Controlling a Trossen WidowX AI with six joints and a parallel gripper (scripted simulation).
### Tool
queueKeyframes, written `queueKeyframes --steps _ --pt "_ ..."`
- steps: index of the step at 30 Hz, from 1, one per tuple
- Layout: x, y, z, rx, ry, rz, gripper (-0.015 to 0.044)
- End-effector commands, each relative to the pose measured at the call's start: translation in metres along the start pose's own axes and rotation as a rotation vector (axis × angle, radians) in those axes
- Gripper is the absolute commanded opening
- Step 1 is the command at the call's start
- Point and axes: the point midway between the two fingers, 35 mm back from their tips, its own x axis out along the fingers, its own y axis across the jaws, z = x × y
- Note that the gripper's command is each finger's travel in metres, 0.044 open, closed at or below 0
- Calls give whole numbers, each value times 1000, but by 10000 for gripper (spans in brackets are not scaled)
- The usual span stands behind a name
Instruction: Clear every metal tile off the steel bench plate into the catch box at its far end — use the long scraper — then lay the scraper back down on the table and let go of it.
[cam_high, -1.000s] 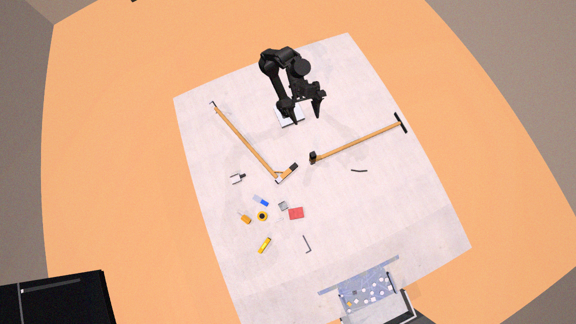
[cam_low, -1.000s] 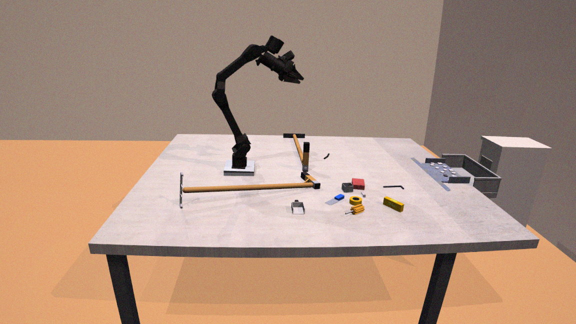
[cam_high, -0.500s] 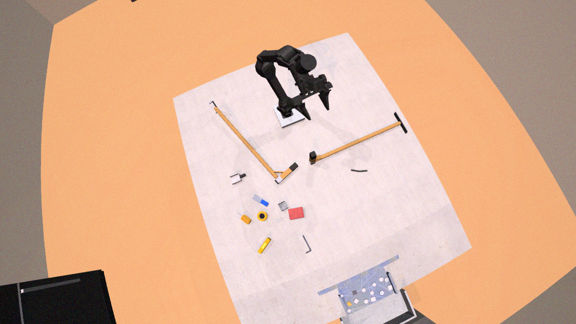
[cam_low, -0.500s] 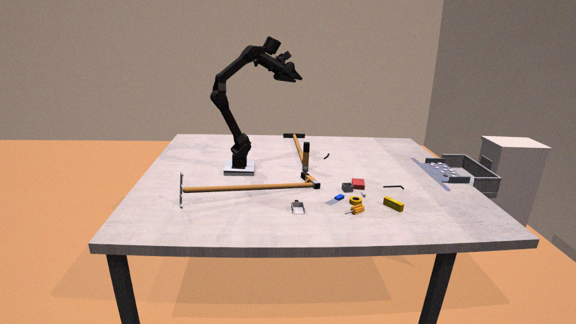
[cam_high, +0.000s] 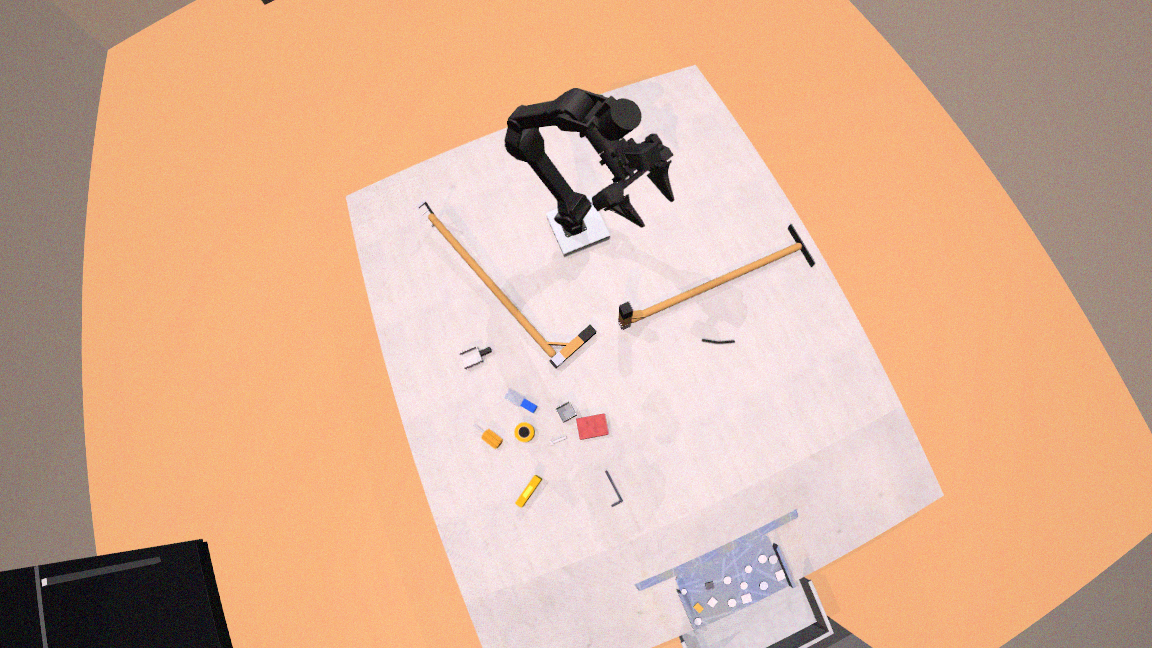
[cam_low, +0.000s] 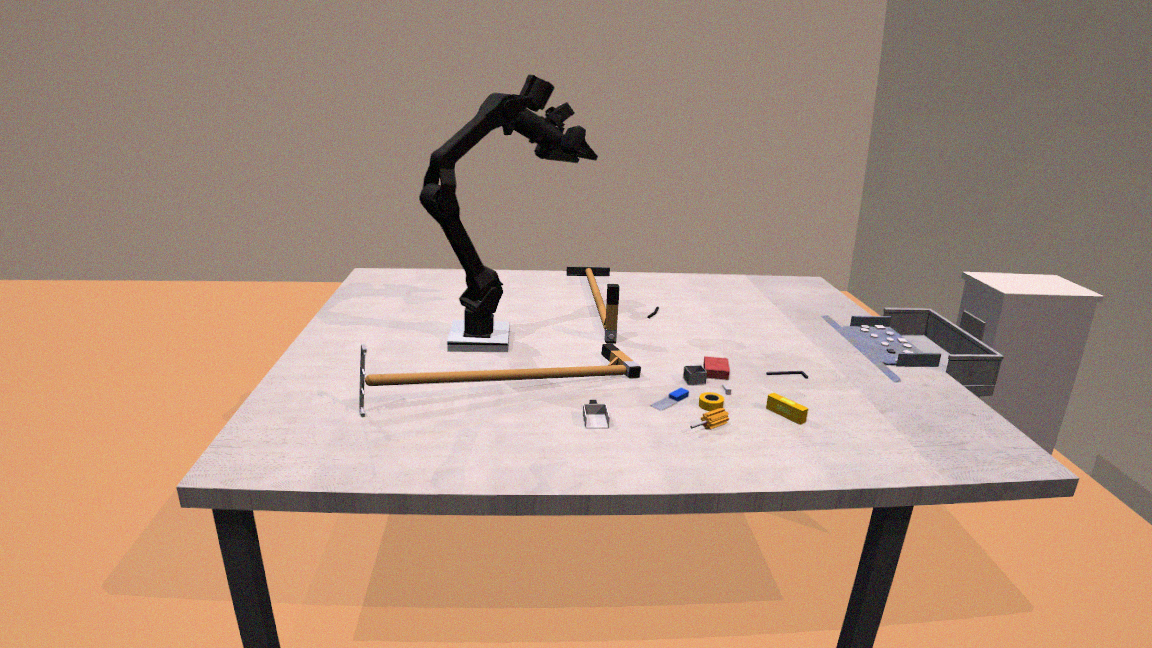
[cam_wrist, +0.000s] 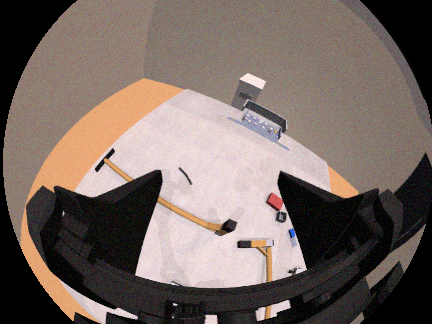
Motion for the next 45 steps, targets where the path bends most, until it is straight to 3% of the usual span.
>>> queueKeyframes --steps 1,45 --pt "-5 10 0 -3 -20 45 440" --pt "-55 133 -15 -121 -107 587 440"
